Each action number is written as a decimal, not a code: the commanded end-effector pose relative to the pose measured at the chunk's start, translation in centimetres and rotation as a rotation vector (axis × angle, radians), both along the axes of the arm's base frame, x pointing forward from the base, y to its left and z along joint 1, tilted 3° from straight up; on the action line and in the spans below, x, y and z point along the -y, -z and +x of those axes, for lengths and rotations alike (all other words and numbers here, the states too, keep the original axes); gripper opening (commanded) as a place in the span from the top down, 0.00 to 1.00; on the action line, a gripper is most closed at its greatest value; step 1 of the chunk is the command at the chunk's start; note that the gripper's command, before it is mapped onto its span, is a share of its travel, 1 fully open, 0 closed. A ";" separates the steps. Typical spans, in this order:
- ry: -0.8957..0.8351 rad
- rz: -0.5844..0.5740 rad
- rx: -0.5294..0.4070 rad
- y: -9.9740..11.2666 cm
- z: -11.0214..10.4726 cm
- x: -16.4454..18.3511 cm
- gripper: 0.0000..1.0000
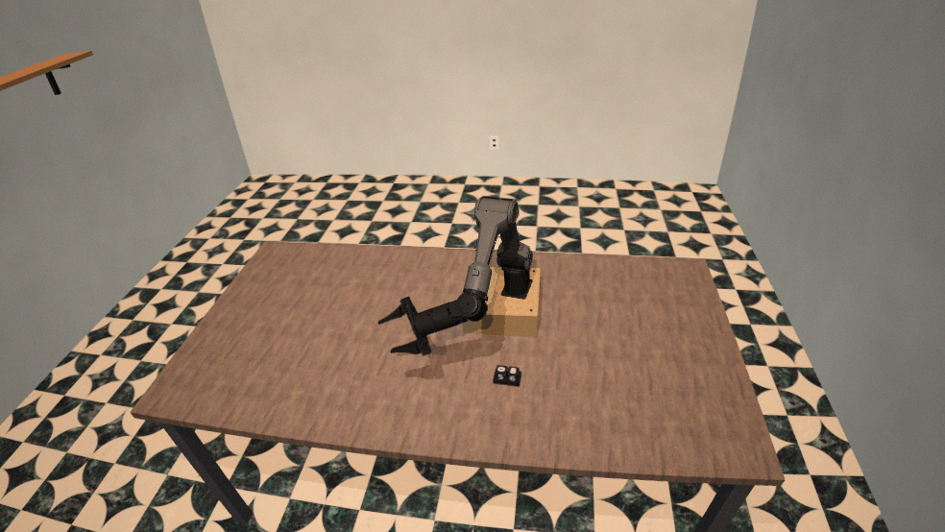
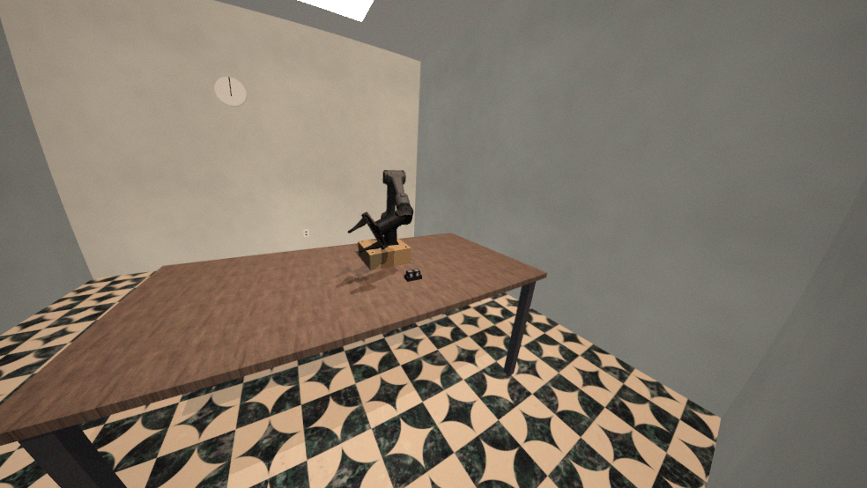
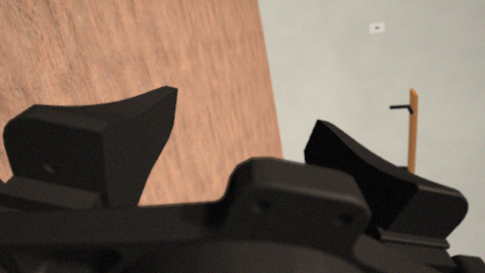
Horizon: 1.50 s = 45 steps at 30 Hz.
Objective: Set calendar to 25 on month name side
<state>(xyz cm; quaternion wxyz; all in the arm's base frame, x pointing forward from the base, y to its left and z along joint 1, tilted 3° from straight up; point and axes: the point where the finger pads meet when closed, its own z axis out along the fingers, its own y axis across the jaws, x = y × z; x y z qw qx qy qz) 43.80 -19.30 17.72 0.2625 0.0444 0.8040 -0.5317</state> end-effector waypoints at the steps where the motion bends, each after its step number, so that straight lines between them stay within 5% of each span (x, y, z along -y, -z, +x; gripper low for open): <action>1: 0.000 0.000 0.002 -0.1 0.0 0.0 0.00; 8: 0.030 0.058 0.031 0.5 -0.7 -0.6 0.00; 16: 0.275 0.460 0.208 4.8 -5.2 -5.9 0.00; 19: 0.275 0.462 0.209 4.8 -5.2 -5.9 0.00; 27: 0.614 0.885 0.346 8.5 -10.1 -14.6 0.00; 34: 0.945 1.189 0.393 9.6 -14.0 -23.0 0.00; 45: 1.103 1.301 0.390 9.4 -15.6 -26.8 0.00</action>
